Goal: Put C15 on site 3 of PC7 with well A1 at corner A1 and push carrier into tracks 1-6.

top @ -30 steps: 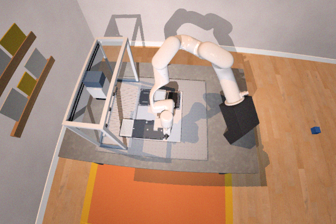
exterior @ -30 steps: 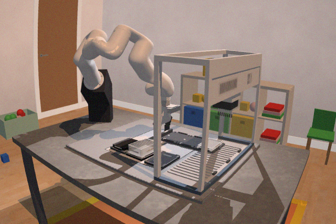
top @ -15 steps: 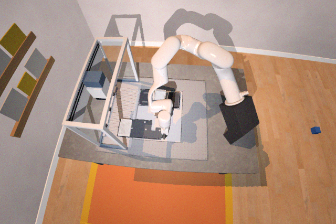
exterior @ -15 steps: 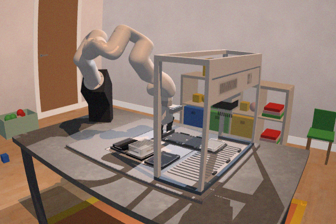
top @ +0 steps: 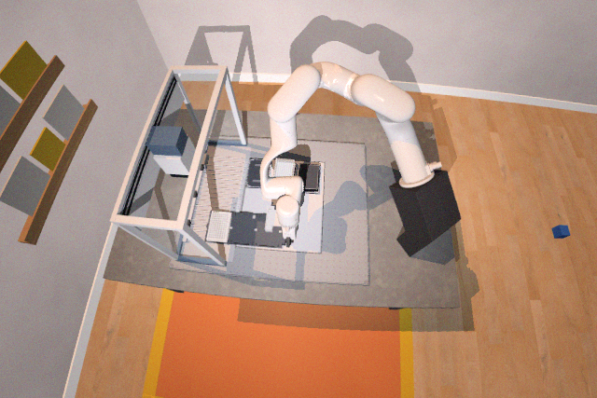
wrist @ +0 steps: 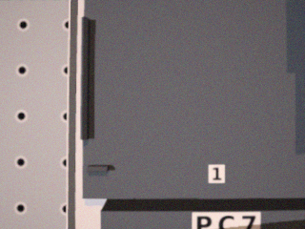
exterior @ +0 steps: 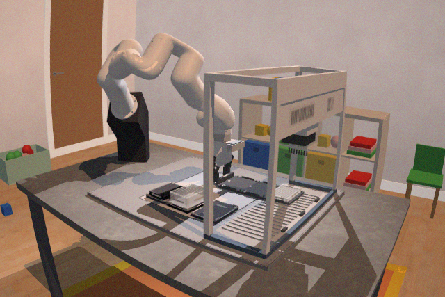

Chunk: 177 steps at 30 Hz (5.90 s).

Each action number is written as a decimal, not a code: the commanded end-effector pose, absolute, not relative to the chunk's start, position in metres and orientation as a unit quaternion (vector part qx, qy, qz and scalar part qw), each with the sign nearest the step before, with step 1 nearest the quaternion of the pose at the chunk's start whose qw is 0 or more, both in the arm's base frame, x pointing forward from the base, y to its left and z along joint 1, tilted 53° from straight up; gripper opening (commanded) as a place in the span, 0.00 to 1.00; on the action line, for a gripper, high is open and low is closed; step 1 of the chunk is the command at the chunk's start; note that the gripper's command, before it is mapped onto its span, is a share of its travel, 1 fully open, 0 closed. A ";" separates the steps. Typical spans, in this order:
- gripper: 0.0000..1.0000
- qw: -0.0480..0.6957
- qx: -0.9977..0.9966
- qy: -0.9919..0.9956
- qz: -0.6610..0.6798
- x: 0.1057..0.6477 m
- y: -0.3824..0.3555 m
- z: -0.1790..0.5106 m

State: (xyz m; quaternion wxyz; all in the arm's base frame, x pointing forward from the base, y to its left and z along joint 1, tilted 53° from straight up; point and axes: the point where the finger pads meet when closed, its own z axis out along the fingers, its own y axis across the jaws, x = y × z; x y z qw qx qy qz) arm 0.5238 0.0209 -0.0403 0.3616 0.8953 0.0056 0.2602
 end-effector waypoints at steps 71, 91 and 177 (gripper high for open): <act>0.82 0.361 0.895 0.006 0.261 0.579 0.035 -0.010; 0.82 0.361 0.895 0.006 0.261 0.584 0.036 -0.007; 0.82 0.361 0.895 0.006 0.261 0.581 0.039 -0.005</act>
